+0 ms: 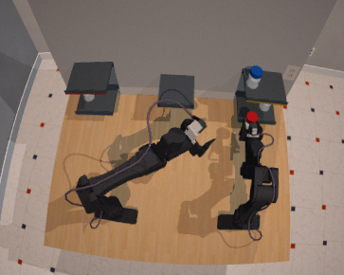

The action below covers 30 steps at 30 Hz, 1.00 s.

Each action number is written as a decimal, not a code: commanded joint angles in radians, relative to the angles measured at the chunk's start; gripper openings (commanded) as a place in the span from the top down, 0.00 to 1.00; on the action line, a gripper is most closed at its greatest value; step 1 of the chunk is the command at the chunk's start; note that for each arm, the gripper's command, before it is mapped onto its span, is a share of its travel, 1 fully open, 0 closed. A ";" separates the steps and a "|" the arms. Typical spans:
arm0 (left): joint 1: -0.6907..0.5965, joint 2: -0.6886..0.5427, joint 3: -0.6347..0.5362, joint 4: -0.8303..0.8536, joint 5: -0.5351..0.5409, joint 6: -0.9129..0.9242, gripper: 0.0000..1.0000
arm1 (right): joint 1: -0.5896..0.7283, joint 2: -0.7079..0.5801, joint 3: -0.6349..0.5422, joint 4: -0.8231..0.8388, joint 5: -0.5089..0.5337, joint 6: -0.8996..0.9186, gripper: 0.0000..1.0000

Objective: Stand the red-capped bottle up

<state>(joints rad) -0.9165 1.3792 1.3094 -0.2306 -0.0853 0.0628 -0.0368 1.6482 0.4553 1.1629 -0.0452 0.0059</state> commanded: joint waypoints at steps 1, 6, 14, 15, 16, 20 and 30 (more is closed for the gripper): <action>-0.002 -0.013 0.008 0.012 0.003 0.003 0.11 | -0.011 -0.020 0.038 0.007 -0.004 -0.004 0.48; -0.002 -0.013 0.008 0.012 0.003 0.003 0.11 | -0.013 -0.046 0.060 -0.053 -0.015 -0.004 0.48; -0.002 -0.013 0.008 0.012 0.003 0.003 0.11 | -0.013 -0.044 0.062 -0.041 -0.012 -0.004 0.48; -0.002 -0.013 0.008 0.012 0.003 0.003 0.11 | -0.013 -0.043 0.062 -0.027 -0.011 -0.004 0.48; -0.002 -0.013 0.008 0.012 0.003 0.003 0.11 | -0.013 -0.033 0.064 -0.027 -0.011 -0.004 0.48; -0.002 -0.013 0.008 0.012 0.003 0.003 0.11 | -0.013 -0.020 0.079 -0.022 -0.006 -0.004 0.48; -0.002 -0.013 0.008 0.012 0.003 0.003 0.11 | -0.004 0.108 0.217 -0.028 0.003 -0.005 0.48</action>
<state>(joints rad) -0.9165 1.3792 1.3094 -0.2306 -0.0853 0.0628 -0.0368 1.7226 0.6094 1.1076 -0.0505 0.0059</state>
